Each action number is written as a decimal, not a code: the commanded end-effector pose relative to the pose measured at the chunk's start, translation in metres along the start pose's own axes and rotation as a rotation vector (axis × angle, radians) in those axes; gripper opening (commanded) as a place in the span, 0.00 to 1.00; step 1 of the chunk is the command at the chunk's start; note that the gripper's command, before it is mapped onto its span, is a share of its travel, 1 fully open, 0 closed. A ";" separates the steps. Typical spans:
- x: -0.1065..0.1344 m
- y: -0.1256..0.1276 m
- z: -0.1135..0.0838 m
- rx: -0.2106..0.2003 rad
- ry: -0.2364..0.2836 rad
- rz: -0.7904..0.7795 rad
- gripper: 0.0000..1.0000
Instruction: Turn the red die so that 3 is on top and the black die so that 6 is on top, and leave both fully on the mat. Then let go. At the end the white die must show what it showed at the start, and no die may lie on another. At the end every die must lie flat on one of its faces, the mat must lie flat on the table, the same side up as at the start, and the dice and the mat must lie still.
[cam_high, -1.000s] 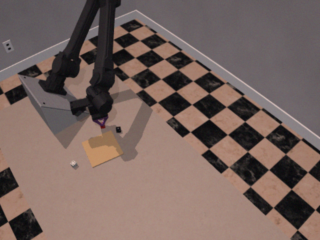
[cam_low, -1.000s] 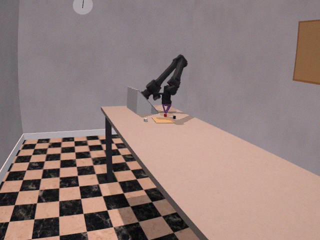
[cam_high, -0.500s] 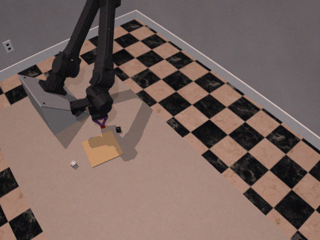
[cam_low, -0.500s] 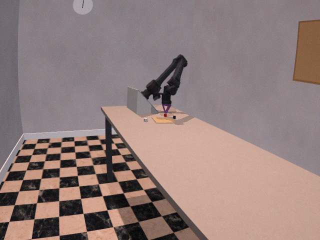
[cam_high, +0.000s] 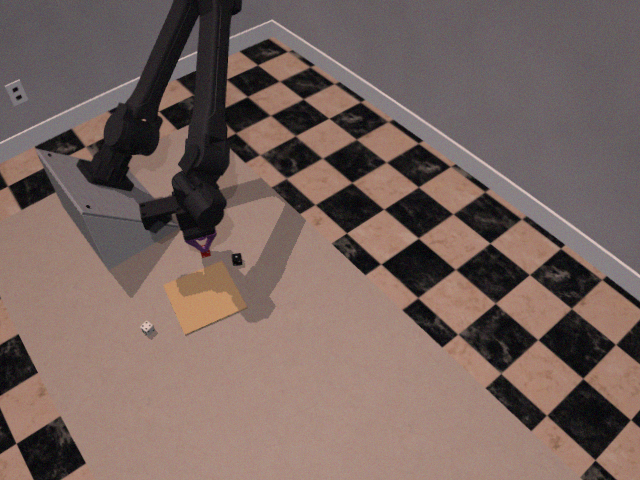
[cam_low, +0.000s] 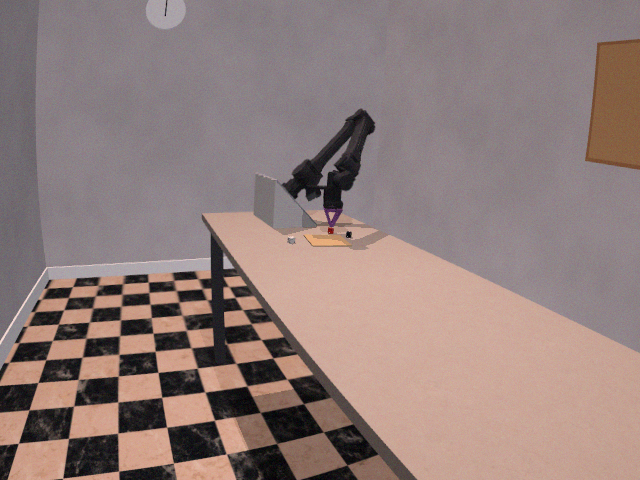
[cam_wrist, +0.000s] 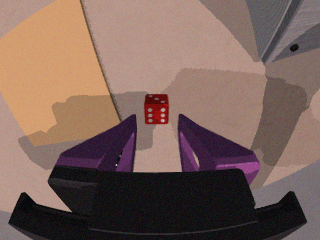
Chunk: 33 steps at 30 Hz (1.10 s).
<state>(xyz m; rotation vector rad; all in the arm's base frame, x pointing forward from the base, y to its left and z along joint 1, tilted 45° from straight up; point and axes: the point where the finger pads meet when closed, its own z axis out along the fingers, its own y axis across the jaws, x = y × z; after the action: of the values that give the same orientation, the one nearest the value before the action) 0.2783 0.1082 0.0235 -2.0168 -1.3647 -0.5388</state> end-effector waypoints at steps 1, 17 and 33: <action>-0.002 0.007 -0.002 -0.016 0.007 0.005 0.35; 0.000 0.009 -0.002 -0.018 0.008 0.002 0.35; 0.002 0.011 -0.003 -0.021 0.008 -0.001 0.35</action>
<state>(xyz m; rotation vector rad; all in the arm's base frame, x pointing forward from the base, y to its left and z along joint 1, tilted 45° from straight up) 0.2783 0.1082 0.0234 -2.0168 -1.3643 -0.5382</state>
